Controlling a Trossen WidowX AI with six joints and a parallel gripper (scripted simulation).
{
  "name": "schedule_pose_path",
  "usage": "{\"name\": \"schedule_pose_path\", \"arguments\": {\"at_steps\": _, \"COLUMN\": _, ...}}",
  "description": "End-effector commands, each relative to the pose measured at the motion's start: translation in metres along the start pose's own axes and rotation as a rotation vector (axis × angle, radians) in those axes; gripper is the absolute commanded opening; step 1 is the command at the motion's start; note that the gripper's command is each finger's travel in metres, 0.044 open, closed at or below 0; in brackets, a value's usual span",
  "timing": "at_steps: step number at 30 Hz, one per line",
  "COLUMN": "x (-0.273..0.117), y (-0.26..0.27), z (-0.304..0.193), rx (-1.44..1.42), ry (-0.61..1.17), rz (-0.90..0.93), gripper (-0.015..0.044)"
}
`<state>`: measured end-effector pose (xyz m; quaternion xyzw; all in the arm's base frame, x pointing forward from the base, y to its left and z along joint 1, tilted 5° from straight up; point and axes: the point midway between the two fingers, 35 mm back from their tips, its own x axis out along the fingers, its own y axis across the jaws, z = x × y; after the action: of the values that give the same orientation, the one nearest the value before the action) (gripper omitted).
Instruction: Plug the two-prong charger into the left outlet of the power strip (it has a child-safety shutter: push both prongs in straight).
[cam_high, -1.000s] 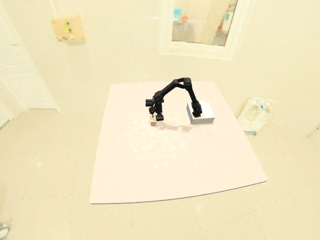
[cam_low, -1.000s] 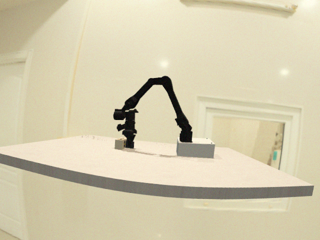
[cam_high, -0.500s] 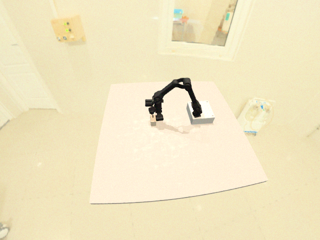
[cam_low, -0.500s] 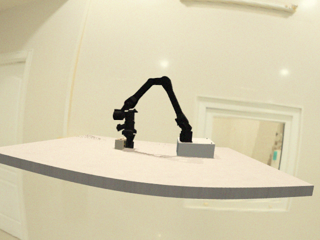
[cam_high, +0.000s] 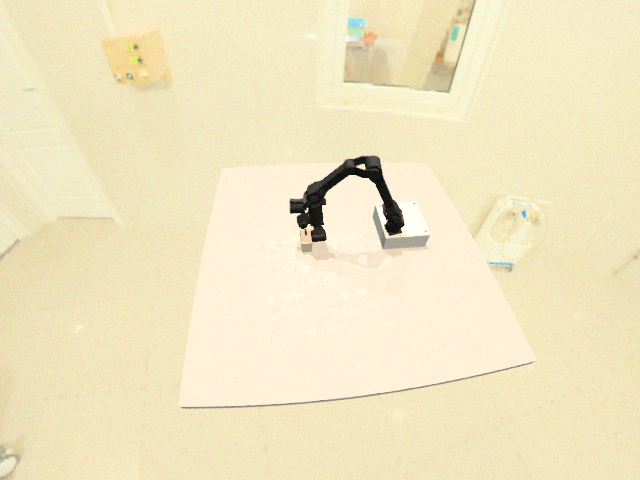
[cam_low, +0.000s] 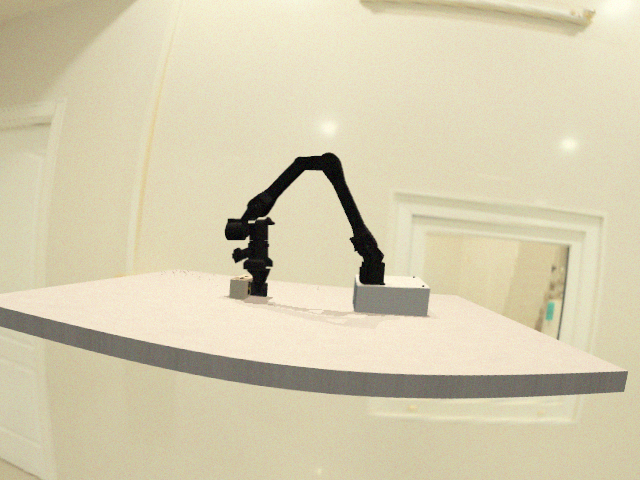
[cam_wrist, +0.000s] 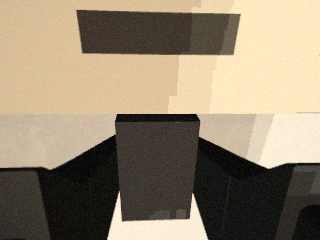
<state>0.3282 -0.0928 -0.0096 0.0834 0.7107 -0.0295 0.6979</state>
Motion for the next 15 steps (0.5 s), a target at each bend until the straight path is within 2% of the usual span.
{"name": "schedule_pose_path", "arguments": {"at_steps": 1, "x": -0.0009, "y": 0.0001, "z": 0.0093, "rx": -0.002, "ry": -0.024, "rz": -0.003, "gripper": 0.0000}}
{"name": "schedule_pose_path", "arguments": {"at_steps": 15, "x": -0.0007, "y": 0.0001, "z": 0.0149, "rx": -0.002, "ry": -0.024, "rz": -0.003, "gripper": 0.0000}}
